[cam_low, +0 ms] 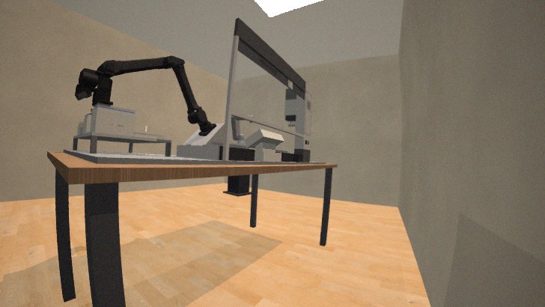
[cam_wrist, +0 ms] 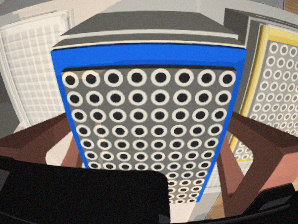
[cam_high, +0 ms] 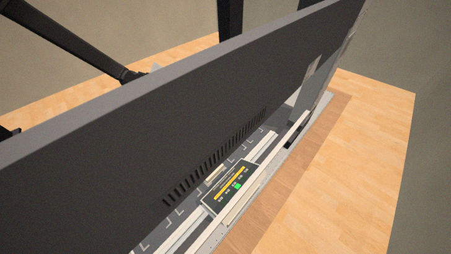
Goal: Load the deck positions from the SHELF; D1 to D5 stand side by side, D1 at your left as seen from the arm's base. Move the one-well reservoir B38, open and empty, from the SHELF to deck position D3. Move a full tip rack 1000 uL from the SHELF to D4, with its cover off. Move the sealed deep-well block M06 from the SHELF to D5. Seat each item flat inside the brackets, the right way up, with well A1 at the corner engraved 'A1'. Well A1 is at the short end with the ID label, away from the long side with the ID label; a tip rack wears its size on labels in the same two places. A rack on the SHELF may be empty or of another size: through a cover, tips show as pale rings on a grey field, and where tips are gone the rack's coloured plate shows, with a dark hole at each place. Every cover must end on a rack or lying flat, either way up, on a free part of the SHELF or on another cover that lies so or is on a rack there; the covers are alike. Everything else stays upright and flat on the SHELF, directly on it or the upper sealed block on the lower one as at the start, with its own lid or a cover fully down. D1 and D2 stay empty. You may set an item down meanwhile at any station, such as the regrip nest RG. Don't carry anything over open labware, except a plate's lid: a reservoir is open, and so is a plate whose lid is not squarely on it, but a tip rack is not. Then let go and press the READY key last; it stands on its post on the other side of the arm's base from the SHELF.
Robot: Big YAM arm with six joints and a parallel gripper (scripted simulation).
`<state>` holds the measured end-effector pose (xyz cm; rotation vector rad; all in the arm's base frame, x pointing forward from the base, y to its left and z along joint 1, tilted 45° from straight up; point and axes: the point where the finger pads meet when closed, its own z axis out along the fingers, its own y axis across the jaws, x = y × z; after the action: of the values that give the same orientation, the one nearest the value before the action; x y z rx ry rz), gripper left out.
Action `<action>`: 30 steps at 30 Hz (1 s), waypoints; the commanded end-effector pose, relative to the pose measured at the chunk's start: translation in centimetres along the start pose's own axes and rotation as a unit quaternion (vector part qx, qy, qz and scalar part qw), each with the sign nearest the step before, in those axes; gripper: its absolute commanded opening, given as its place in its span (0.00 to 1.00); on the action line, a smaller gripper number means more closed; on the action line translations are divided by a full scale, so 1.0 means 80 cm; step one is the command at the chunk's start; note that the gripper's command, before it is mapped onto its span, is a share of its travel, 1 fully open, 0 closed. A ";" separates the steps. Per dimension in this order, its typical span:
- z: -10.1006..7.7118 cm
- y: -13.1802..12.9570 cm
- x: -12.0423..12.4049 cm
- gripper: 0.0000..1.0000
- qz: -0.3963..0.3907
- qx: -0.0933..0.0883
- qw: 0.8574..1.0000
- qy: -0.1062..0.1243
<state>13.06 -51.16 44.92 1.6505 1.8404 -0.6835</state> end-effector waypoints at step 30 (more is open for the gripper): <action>-0.133 0.002 -0.030 0.00 0.008 -0.011 0.999 -0.051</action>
<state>12.59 -47.90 47.61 1.6570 1.8502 -0.6787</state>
